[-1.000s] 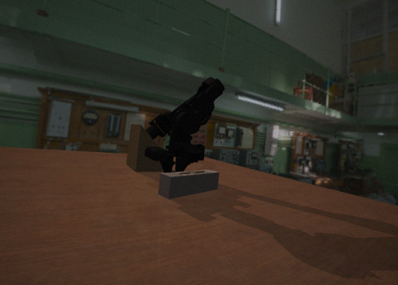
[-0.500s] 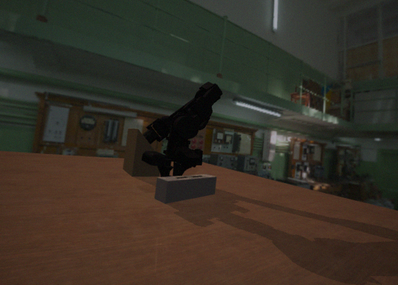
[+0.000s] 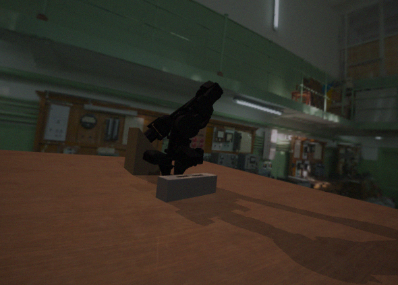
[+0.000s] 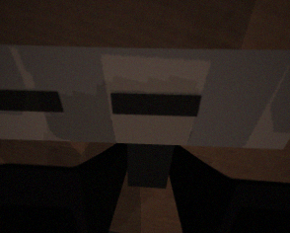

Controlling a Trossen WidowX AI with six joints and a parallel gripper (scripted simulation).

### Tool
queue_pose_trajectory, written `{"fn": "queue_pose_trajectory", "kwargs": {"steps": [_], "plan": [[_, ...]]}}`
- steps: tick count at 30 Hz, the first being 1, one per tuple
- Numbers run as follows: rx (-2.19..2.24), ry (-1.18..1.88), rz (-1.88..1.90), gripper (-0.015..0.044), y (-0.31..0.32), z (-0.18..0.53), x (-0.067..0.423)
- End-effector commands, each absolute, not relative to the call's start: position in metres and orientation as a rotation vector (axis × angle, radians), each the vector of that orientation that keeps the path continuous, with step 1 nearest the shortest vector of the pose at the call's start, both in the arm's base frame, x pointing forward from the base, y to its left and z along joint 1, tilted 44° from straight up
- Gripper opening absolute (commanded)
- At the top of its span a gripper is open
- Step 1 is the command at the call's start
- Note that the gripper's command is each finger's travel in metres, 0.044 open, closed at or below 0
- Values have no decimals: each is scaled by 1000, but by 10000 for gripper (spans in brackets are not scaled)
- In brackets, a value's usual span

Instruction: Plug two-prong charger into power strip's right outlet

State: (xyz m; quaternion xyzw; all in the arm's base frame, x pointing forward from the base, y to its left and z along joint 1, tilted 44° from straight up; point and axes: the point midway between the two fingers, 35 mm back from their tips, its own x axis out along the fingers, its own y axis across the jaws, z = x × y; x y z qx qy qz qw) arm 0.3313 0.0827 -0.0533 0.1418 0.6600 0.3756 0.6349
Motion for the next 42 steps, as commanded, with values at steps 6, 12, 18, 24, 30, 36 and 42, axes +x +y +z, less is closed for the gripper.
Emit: {"fn": "queue_pose_trajectory", "kwargs": {"steps": [6,12,18,24,30,36,42], "plan": [[305,1465,869,0,86,-51,343],[305,1465,869,0,86,-50,342],[305,1465,869,0,85,-50,341],[305,1465,869,0,85,-50,341],[305,1465,869,0,84,-50,340],[305,1465,869,0,84,-49,340],[305,1465,869,0,84,-49,340]]}}
